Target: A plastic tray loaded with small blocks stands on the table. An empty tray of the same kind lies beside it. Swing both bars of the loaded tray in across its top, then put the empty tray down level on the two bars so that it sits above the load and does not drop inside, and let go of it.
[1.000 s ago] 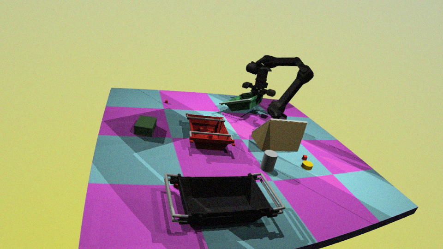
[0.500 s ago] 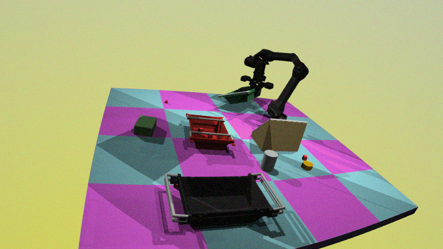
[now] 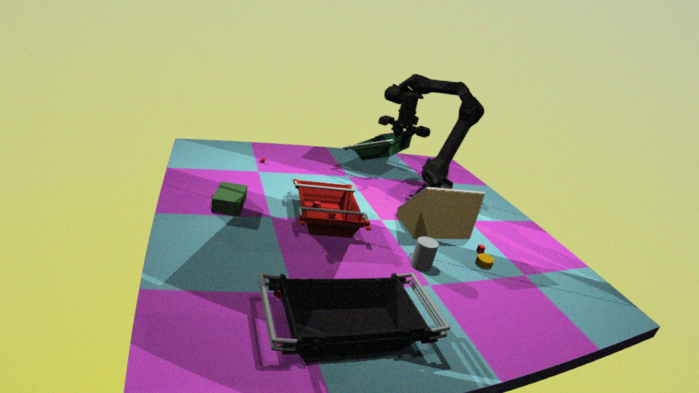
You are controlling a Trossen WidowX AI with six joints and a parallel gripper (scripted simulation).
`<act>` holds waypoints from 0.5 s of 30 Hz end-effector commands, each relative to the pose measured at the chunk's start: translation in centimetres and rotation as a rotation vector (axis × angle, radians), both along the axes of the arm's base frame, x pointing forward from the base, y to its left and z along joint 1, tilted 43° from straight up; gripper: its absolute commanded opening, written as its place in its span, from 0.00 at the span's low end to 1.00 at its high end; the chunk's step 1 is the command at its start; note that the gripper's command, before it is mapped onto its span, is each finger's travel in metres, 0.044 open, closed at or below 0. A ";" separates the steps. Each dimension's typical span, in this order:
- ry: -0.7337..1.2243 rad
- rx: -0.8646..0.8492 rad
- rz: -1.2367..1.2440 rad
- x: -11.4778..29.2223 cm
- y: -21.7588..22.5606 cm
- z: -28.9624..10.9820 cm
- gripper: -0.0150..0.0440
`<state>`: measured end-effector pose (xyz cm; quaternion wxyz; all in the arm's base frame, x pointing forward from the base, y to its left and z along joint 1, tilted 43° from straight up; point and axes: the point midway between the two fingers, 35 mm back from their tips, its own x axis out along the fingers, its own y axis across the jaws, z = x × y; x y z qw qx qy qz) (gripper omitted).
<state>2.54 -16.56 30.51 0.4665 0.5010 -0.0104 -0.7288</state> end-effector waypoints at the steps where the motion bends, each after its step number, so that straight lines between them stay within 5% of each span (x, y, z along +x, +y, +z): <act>1: -0.004 -0.005 0.009 0.1 0.0 0.2 0.25; 15: -0.006 0.004 0.015 0.5 -0.2 0.2 0.25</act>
